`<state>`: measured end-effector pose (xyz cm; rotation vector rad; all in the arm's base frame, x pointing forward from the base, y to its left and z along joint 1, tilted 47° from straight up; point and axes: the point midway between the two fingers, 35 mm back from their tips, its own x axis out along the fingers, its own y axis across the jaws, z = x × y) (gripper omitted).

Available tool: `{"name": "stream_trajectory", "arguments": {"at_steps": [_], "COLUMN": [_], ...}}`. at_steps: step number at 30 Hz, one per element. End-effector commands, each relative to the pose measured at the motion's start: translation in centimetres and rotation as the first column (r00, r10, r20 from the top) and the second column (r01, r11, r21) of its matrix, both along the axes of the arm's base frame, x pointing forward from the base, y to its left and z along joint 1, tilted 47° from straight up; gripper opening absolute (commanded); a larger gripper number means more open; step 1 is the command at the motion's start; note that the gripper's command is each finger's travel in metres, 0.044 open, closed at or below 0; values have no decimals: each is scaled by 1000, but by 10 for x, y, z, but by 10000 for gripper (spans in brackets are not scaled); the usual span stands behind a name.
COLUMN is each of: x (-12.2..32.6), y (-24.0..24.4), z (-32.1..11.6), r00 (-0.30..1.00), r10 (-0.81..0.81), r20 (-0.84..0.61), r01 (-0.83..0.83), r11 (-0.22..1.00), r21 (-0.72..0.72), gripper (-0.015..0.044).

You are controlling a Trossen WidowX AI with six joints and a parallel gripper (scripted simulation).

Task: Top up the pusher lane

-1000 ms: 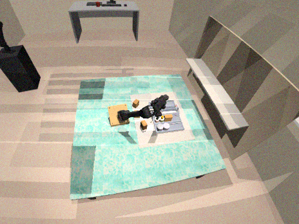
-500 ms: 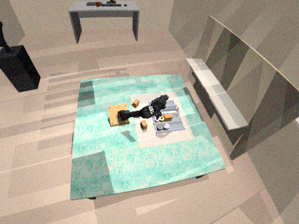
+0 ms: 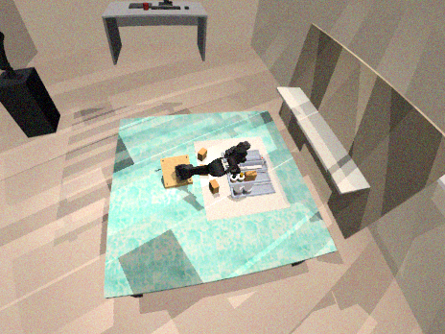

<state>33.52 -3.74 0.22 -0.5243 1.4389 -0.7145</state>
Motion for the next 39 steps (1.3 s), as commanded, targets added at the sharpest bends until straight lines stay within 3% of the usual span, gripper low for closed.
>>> {"name": "stream_trajectory", "arguments": {"at_steps": [1, 39], "x": [1, -6], "y": [-2, 0], "z": [1, -1], "r00": [1000, 1000], "r10": [1, 1], "r20": [10, 10], "r01": [-1, -1], "r11": [1000, 1000], "r21": [-11, -11], "gripper": [0, 0]}}
